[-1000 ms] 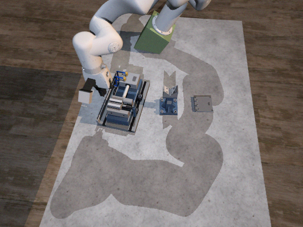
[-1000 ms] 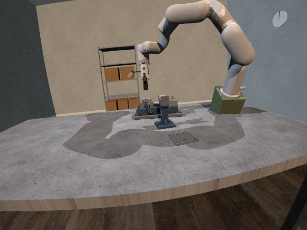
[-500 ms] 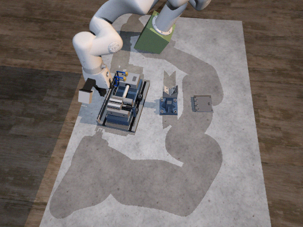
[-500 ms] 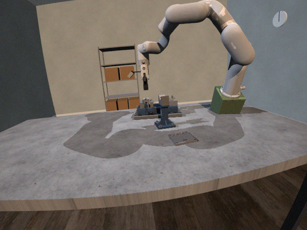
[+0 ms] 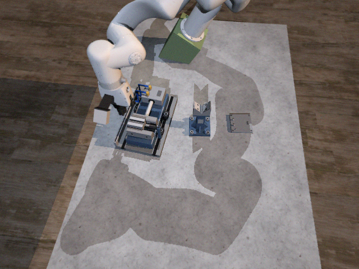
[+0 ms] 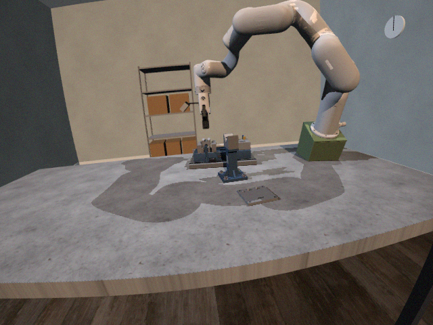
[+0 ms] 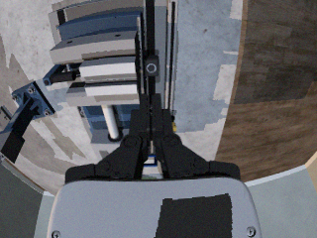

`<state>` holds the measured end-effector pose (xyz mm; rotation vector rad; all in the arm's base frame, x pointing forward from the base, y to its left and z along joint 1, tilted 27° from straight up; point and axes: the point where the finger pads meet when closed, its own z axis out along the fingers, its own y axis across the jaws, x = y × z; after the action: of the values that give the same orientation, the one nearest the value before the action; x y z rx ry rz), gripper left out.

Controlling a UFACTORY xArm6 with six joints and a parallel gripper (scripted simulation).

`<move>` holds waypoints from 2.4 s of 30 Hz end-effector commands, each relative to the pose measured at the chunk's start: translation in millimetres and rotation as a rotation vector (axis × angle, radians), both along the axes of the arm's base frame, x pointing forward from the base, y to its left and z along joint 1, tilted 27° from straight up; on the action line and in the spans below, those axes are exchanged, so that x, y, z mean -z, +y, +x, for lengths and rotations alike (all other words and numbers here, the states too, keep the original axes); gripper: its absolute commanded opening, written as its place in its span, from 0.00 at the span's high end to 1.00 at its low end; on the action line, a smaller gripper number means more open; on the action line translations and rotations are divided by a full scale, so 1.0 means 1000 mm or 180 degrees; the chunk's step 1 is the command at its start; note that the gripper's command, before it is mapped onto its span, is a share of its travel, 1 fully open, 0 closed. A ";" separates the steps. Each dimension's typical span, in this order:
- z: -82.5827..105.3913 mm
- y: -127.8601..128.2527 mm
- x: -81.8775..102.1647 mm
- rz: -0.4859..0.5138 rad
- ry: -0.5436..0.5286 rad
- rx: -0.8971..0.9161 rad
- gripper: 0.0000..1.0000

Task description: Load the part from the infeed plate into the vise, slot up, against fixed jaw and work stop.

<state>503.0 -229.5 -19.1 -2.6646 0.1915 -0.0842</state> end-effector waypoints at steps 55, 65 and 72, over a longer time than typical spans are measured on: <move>0.005 0.018 0.037 -0.0008 -0.0011 0.0004 1.00; 0.007 0.017 0.037 -0.0008 -0.0011 0.0004 1.00; 0.007 0.017 0.038 -0.0008 -0.0011 0.0004 1.00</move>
<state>508.6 -210.7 -58.4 -2.6645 0.1915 -0.0836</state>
